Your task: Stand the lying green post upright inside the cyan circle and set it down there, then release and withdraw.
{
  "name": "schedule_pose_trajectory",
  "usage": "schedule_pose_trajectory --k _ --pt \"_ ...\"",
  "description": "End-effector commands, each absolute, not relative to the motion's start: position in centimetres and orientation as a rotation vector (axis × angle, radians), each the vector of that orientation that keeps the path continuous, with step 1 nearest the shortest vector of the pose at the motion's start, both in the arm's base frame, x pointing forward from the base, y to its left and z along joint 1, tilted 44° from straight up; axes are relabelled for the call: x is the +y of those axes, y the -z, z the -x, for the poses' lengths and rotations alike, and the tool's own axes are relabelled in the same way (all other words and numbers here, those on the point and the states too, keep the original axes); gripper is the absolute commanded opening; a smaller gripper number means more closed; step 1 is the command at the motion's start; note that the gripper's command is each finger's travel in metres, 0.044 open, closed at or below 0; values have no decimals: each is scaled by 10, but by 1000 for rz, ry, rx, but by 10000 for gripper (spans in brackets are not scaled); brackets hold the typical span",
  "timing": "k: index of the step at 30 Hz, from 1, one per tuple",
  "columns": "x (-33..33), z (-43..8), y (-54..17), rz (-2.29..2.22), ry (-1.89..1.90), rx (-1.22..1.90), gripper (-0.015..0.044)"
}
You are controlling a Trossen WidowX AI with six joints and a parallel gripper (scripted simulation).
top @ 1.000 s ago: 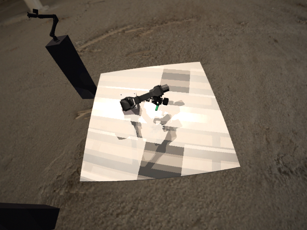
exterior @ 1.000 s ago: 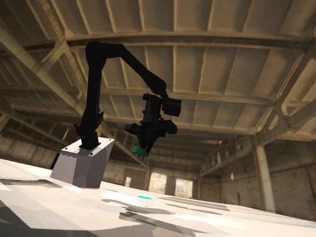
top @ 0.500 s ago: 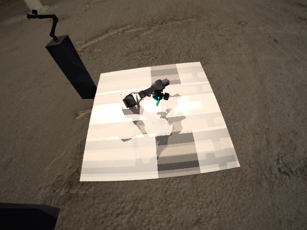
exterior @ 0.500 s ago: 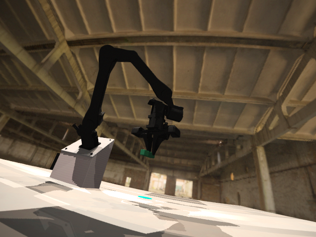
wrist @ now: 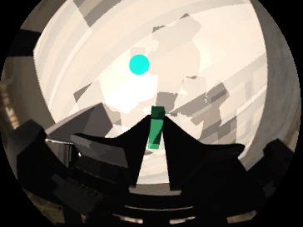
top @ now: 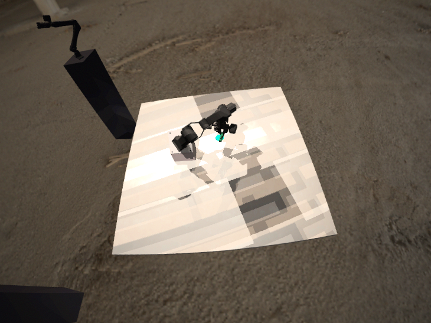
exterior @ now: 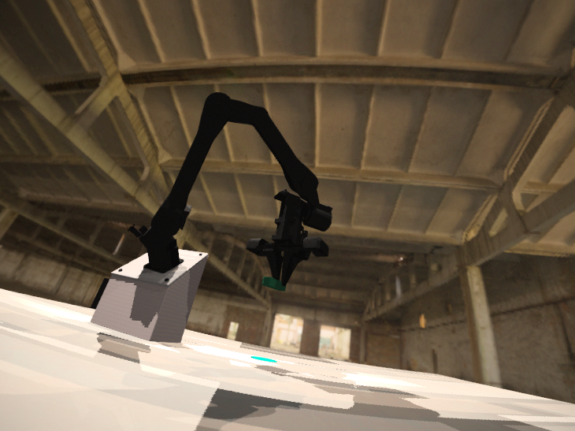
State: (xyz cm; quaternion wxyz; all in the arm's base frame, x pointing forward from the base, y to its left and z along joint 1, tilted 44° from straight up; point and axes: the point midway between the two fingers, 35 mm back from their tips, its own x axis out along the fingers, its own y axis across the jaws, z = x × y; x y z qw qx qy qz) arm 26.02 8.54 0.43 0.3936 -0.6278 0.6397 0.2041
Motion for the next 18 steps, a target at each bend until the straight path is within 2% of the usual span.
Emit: schedule_pose_trajectory --k 1,18 --pt "95 -258 6 1590 -515 1629 23" --pt "133 -240 46 1602 -492 1642 23"
